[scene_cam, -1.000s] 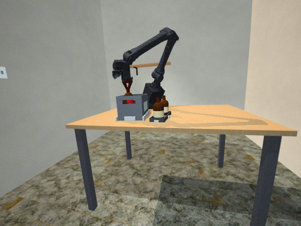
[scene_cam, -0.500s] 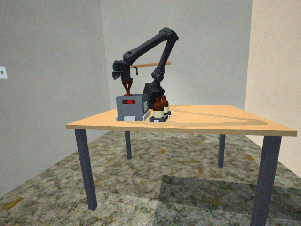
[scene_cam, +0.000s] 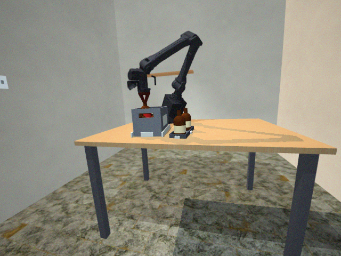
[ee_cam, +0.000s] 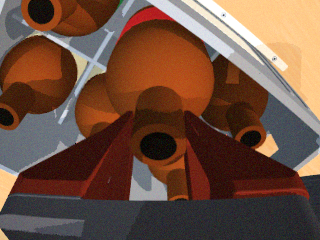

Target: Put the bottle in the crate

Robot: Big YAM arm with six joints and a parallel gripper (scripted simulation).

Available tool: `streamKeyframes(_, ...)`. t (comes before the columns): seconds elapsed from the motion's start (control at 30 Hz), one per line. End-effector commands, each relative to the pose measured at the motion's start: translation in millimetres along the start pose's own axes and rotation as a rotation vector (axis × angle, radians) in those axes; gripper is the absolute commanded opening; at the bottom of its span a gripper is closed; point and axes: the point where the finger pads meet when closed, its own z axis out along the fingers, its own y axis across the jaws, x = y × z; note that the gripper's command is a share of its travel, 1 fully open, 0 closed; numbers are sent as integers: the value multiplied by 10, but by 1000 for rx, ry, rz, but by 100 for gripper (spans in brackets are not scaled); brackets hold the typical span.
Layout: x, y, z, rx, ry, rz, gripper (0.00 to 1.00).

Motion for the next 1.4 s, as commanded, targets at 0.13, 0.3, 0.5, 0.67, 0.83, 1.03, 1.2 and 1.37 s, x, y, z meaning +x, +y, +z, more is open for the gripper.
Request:
streamKeyframes(0.13,-11,33,7,-2,-8,3,0)
streamKeyframes(0.3,-11,33,7,-2,-8,3,0)
streamKeyframes(0.5,-11,33,7,-2,-8,3,0)
streamKeyframes(0.67,-11,33,7,-2,-8,3,0)
streamKeyframes(0.83,-11,33,8,-2,-8,3,0)
streamKeyframes(1.03,-13,45,36,-1,-4,0,0)
streamKeyframes(1.2,-31,8,26,-1,-8,10,0)
streamKeyframes(1.37,-7,30,107,1,3,2,0)
